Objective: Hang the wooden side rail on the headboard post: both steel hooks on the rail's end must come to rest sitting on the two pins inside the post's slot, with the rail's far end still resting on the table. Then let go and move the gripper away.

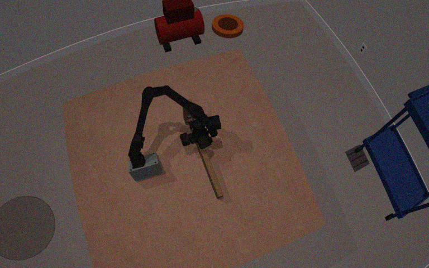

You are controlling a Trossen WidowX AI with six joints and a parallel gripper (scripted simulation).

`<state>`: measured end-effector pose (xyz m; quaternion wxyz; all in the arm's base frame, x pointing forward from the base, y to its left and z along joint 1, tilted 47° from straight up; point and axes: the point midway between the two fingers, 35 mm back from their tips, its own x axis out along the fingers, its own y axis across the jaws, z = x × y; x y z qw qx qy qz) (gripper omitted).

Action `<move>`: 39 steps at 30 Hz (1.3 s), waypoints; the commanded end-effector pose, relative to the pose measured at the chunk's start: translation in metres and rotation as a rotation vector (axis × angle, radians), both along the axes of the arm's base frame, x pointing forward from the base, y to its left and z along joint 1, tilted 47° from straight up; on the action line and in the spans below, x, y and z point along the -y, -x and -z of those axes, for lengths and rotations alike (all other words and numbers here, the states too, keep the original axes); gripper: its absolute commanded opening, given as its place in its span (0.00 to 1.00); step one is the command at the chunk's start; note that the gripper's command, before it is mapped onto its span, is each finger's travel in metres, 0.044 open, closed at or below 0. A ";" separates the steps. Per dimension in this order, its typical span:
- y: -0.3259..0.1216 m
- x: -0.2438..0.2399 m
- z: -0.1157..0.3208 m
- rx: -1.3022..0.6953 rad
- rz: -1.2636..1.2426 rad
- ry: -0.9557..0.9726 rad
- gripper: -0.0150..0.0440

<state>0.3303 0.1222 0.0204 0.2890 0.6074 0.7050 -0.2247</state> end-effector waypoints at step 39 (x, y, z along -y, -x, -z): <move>-0.001 -0.002 -0.005 0.002 0.007 -0.004 0.25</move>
